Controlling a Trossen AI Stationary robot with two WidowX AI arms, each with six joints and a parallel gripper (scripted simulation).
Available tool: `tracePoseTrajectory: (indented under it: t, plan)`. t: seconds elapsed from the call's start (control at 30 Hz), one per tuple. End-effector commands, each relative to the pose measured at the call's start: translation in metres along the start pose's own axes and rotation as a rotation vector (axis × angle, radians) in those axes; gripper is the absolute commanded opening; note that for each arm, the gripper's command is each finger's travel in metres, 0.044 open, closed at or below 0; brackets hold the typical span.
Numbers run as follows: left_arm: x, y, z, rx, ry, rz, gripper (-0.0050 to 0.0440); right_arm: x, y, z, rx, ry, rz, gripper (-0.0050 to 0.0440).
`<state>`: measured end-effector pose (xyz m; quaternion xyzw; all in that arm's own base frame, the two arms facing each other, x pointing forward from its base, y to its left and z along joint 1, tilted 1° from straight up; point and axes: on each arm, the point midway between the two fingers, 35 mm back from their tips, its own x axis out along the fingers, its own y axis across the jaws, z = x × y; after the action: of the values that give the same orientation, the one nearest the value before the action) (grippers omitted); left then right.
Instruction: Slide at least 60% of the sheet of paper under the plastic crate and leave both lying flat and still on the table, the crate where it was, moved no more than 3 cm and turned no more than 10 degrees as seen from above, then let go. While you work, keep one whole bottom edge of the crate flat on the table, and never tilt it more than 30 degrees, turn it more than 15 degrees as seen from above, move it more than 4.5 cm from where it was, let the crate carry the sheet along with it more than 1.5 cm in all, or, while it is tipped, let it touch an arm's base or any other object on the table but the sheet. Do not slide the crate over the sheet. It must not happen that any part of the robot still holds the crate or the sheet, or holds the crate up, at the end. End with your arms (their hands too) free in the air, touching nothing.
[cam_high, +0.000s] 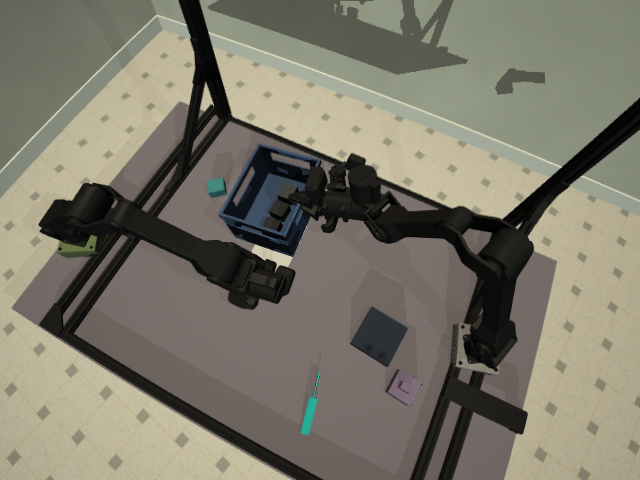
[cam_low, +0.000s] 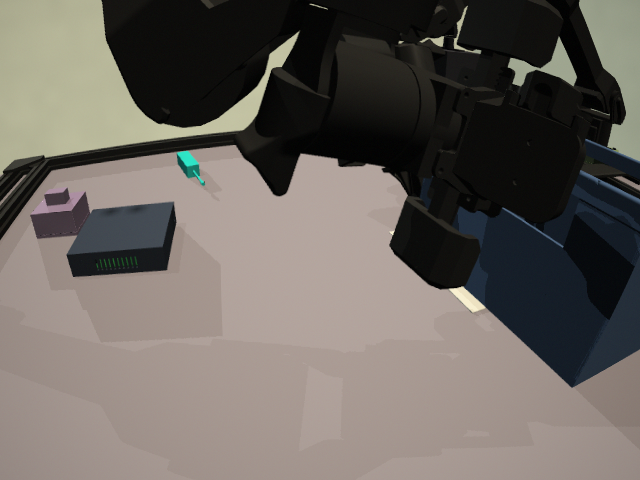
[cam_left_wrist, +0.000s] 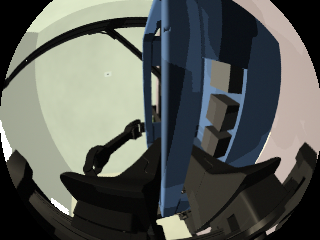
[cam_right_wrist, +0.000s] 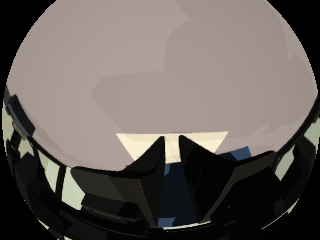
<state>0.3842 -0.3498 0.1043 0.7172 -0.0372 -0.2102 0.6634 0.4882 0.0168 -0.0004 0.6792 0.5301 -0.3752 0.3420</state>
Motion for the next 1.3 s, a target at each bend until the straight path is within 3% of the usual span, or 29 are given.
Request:
tracePoseTrajectory:
  t: [0.0, 0.87, 1.27]
  plan:
    - [-0.003, 0.034, 0.002, -0.025, -0.004, 0.075, 0.0, 0.014, -0.011, -0.013, -0.016, 0.001, -0.036, 0.006]
    - [-0.003, 0.034, 0.002, -0.025, -0.004, 0.075, 0.0, 0.016, -0.01, -0.017, -0.016, 0.001, -0.036, 0.006]
    - [-0.003, 0.034, 0.002, -0.025, -0.004, 0.075, 0.0, -0.001, -0.001, -0.015, -0.012, 0.005, -0.04, 0.006]
